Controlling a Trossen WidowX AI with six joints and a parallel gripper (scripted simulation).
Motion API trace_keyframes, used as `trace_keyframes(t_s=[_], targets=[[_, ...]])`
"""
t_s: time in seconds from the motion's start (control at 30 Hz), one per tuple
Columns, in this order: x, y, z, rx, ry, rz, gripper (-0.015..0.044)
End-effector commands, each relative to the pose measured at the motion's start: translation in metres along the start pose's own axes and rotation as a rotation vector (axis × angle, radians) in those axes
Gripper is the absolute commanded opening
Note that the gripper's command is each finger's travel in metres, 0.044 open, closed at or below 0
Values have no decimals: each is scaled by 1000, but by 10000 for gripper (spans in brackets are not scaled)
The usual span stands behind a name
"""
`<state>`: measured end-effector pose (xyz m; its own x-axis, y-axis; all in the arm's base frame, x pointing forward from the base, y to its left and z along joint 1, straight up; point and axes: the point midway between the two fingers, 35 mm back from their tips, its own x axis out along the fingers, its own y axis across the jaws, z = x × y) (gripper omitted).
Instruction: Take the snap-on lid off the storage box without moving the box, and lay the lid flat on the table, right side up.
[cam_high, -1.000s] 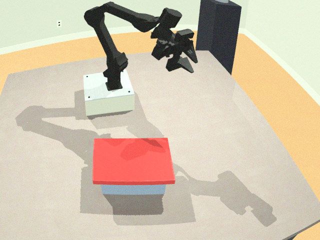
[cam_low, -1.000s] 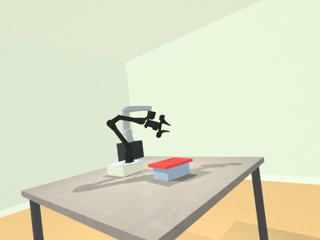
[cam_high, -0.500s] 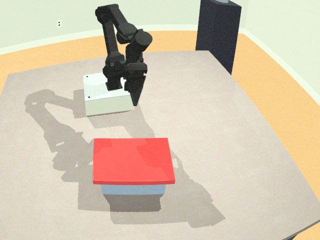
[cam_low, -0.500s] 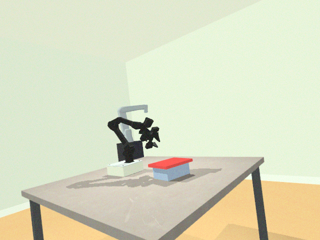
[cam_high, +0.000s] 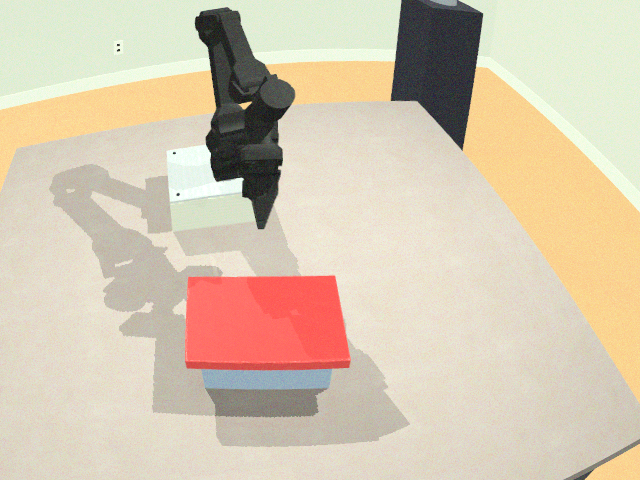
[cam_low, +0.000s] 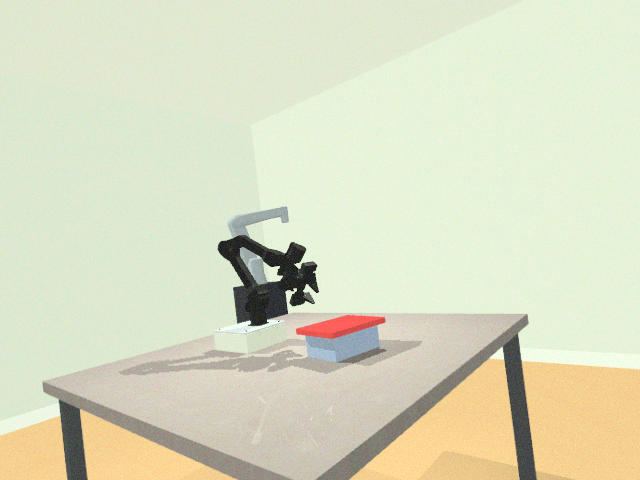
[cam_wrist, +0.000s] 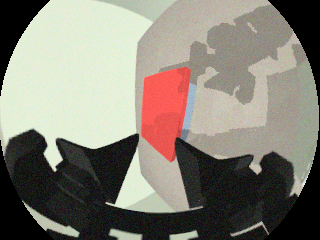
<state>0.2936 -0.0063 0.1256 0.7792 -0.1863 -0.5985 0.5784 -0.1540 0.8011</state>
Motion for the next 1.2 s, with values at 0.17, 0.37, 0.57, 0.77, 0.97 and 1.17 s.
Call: trace_keyframes(t_s=[0.17, 0.37, 0.57, 0.77, 0.97, 1.17], targets=[[22, -41, 3, -15, -3, -37, 235], [28, -40, 3, -15, -3, -37, 235], [37, -40, 2, -15, -3, -36, 235], [47, -39, 2, -15, -3, -36, 235], [56, -39, 2, -15, -3, -36, 235], [66, -40, 2, -15, -3, -35, 235]])
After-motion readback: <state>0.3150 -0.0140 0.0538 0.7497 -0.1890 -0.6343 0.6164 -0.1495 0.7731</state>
